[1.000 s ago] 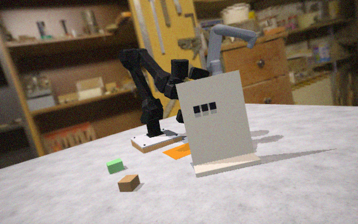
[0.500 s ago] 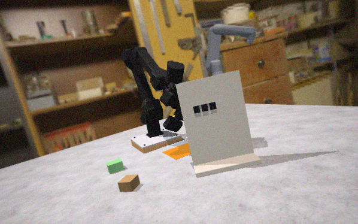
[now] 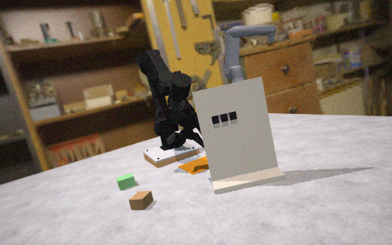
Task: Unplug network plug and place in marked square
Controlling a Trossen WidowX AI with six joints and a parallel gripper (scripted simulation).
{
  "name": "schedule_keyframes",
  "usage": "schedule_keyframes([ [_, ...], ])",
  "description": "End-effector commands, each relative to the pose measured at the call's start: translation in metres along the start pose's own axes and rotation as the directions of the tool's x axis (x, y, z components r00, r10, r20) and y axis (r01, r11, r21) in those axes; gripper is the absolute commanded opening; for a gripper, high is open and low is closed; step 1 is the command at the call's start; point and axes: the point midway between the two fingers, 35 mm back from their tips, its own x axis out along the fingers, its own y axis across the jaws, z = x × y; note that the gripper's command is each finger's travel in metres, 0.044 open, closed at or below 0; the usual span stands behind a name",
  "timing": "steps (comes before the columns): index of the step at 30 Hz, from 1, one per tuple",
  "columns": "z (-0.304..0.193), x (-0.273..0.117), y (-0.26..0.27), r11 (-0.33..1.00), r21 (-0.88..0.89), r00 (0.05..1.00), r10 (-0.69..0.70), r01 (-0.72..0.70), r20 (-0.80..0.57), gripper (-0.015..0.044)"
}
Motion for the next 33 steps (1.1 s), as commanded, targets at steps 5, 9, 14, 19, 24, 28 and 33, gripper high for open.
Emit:
schedule_keyframes([
  [5,-0.009,-0.009,-0.018,0.999,-0.036,0.989,-0.026,0.021,-0.148,0.0],
  [9,-0.015,-0.016,-0.025,0.999,-0.04,0.975,-0.027,0.018,-0.221,0.0],
  [14,-0.023,-0.027,-0.033,0.999,-0.033,0.952,-0.013,0.003,-0.306,0.0],
  [19,-0.029,-0.039,-0.037,1.0,-0.012,0.924,0.018,-0.024,-0.382,0.0],
  [24,-0.035,-0.053,-0.038,0.998,0.024,0.893,0.065,-0.061,-0.446,0.0],
  [28,-0.036,-0.057,-0.038,0.997,0.037,0.883,0.083,-0.074,-0.462,0.0],
  [33,-0.038,-0.052,-0.041,0.997,0.038,0.883,0.083,-0.074,-0.462,0.0],
])
